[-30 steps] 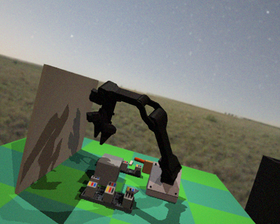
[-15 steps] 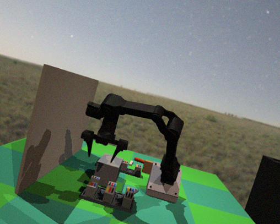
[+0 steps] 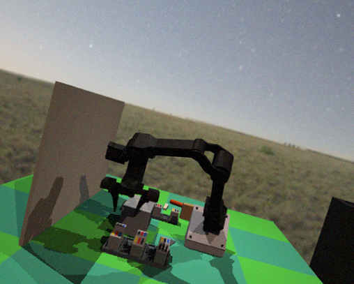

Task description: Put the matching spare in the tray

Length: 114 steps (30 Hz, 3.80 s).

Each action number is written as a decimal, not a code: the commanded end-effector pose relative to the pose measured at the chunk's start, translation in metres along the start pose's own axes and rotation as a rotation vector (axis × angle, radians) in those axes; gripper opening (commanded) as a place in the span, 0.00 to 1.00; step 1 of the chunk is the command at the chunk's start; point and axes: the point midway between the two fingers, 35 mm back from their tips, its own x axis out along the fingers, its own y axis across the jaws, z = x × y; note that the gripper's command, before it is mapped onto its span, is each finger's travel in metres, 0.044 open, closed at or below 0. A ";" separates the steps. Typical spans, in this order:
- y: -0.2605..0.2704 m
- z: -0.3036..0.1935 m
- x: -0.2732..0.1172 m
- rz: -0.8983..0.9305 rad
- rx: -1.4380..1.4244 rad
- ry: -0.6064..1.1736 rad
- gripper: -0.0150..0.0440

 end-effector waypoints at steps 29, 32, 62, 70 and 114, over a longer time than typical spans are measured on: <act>-0.003 -0.001 0.048 -0.001 0.004 -0.004 0.76; -0.003 -0.001 0.053 -0.001 0.004 -0.005 0.76; -0.001 0.001 0.079 -0.001 -0.002 -0.011 0.48; -0.001 0.001 0.079 -0.001 -0.002 -0.011 0.25; -0.003 -0.003 -0.072 -0.017 -0.008 0.007 0.25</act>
